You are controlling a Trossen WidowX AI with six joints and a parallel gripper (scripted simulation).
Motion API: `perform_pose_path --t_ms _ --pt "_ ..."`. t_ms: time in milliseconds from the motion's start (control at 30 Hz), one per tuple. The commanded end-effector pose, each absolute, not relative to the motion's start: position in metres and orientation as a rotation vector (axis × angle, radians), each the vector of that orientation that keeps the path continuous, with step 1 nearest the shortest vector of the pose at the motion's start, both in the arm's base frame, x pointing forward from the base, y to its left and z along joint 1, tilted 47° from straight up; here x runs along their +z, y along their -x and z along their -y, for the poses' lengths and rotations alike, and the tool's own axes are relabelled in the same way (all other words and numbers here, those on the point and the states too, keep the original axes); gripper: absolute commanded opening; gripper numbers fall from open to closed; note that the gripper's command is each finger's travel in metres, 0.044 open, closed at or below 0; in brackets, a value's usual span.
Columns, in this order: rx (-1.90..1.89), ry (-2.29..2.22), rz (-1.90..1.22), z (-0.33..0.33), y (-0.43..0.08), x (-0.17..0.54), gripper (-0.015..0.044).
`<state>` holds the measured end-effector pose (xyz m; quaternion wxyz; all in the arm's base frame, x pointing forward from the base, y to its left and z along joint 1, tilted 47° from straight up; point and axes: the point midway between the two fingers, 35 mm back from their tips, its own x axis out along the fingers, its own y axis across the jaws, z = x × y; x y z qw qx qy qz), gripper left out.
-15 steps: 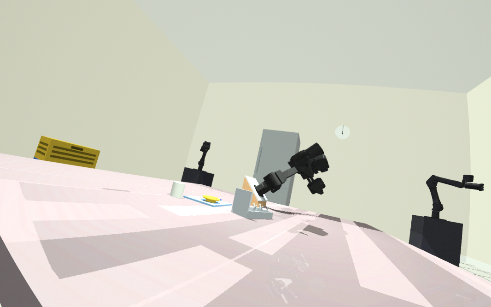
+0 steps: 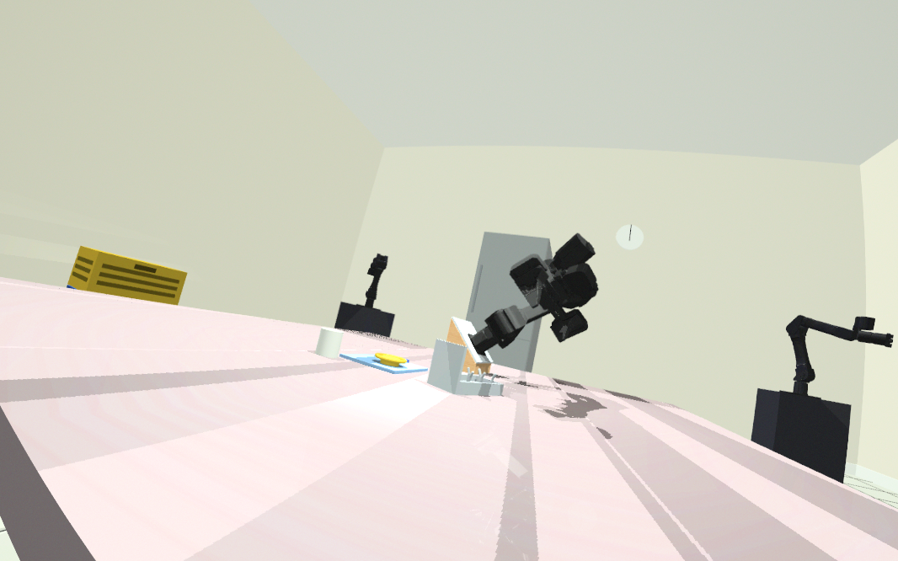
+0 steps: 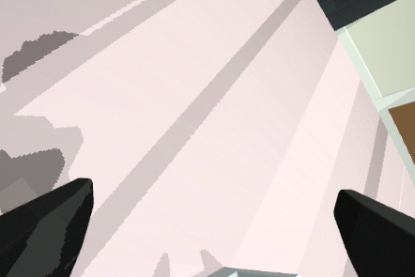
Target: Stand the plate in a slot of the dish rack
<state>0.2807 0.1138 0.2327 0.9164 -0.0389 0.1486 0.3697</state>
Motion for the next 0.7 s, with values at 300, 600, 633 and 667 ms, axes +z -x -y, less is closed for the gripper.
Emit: perform_pose_path --t_ms 300,600,633,667 --pt "0.655 0.054 -0.734 -0.046 -0.338 0.176 0.04" --pt "0.626 -0.058 -1.015 0.014 -0.354 0.13 0.04" --pt "0.624 -0.075 -1.044 0.021 -0.354 0.126 0.04" --pt "0.623 -0.092 -1.072 0.028 -0.355 0.121 0.04"
